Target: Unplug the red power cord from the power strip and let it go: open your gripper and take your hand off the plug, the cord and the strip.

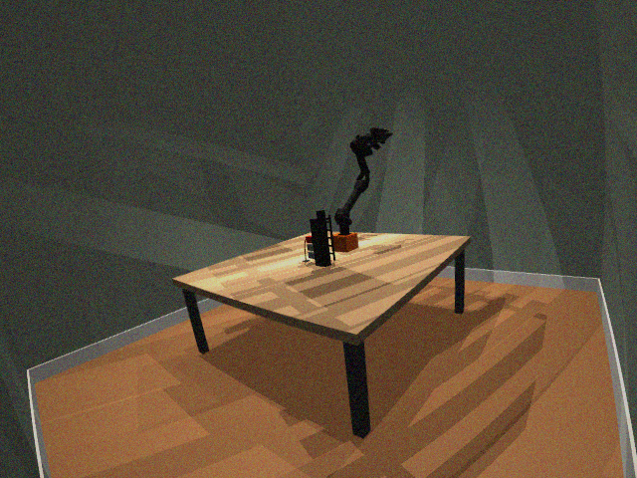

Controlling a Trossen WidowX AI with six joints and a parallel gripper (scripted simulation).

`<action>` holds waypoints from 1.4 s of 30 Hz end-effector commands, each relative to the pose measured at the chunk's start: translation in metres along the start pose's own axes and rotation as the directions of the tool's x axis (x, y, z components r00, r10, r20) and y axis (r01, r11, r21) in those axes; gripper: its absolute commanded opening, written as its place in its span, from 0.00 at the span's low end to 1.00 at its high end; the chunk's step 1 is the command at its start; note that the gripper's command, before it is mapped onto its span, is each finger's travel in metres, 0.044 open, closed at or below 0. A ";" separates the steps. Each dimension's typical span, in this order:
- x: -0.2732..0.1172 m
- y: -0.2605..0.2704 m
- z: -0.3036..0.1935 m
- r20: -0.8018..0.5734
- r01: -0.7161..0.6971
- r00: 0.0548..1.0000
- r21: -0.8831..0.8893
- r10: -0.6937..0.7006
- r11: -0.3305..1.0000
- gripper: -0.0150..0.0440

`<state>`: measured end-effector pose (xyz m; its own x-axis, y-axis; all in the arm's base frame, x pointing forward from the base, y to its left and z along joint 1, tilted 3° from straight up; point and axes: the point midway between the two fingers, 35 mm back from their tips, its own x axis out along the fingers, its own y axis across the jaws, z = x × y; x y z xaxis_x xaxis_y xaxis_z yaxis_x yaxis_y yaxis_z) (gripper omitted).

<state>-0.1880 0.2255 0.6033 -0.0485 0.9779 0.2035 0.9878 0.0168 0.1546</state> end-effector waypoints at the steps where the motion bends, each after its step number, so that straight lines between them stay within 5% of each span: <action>1: 0.000 0.001 -0.001 -0.004 0.000 1.000 0.008 0.000 1.000 0.89; 9: -0.028 0.072 -0.055 -0.216 0.063 0.975 0.470 0.045 0.880 0.53; 22: -0.101 0.222 -0.101 -0.491 0.362 0.811 0.848 0.318 0.387 0.53; 32: -0.186 0.354 -0.088 -0.564 0.705 0.559 0.710 0.608 0.010 0.53; 42: -0.272 0.470 -0.010 -0.379 0.944 0.284 0.271 0.881 -0.188 0.53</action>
<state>0.2494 -0.0136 0.6608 0.7089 0.2854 0.6450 -0.1404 0.9533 -0.2676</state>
